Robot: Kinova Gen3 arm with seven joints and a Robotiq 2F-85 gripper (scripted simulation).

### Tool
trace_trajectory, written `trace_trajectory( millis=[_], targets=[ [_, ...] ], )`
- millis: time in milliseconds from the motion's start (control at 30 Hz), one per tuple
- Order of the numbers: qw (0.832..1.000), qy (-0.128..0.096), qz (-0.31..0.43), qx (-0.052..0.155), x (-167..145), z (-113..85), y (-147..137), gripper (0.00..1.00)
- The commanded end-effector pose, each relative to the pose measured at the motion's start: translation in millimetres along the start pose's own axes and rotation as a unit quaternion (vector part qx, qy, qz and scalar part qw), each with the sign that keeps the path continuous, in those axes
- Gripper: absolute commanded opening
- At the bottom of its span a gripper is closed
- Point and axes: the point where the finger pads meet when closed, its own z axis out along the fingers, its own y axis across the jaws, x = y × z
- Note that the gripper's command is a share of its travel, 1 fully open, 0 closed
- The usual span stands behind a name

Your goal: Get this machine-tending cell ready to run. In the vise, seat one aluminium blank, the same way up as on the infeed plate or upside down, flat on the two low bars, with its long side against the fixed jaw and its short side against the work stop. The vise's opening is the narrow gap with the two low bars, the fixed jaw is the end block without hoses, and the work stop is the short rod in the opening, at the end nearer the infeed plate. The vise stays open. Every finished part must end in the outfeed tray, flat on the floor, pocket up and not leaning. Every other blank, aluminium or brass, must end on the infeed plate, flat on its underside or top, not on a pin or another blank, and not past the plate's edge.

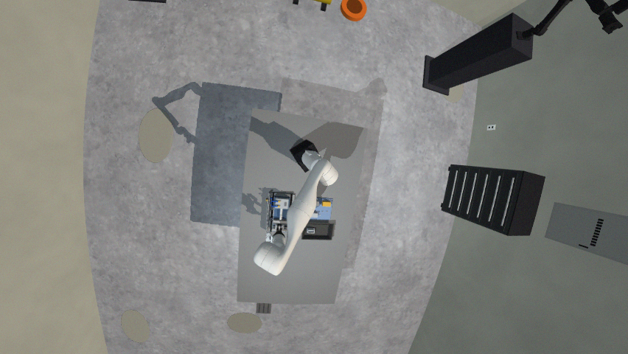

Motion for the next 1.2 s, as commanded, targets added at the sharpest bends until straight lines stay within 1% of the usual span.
trace_trajectory(
  millis=[0, 233, 500, 1167],
  targets=[
    [1.000, -0.002, -0.001, -0.002, -3, 6.6, 1, 0.67],
    [1.000, -0.002, -0.001, -0.002, -3, 16.3, 1, 0.67],
    [1.000, -0.002, -0.001, -0.002, -3, 20.8, 1, 0.67],
    [1.000, -0.002, -0.001, -0.002, -3, 22.1, 1, 0.67]
  ],
)
